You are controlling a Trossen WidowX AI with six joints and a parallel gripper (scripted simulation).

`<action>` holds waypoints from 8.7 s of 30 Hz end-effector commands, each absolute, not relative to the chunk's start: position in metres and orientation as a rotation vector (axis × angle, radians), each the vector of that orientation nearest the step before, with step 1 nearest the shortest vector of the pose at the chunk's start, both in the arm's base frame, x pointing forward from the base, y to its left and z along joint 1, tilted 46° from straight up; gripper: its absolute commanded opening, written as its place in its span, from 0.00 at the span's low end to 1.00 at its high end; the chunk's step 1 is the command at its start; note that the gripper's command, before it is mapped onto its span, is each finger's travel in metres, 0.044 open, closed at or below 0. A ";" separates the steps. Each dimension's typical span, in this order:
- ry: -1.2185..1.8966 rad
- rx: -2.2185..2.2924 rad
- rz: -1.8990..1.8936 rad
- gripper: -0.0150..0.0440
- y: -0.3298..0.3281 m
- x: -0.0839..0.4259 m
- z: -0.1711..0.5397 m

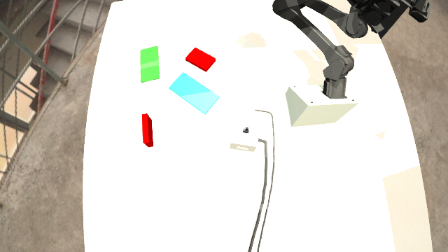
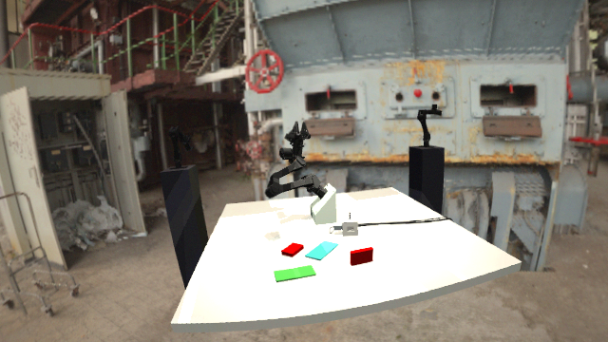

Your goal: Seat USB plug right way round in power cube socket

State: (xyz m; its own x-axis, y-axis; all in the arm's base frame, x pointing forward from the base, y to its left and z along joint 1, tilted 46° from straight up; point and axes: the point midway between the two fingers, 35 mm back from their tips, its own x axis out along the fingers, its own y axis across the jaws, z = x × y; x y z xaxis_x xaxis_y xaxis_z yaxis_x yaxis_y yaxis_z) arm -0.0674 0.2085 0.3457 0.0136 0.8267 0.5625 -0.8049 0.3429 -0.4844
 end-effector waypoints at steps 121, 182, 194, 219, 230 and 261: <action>1.739 -1.576 0.423 0.25 0.061 0.285 -0.046; 1.739 -1.576 0.424 0.25 0.083 0.284 -0.025; 1.722 -1.426 0.225 0.25 0.081 0.284 -0.026; 1.588 -0.934 -0.320 0.25 0.080 0.284 -0.026; 1.494 -0.712 -0.533 0.25 0.080 0.284 -0.026; 1.130 -0.072 -1.050 0.25 0.080 0.283 -0.026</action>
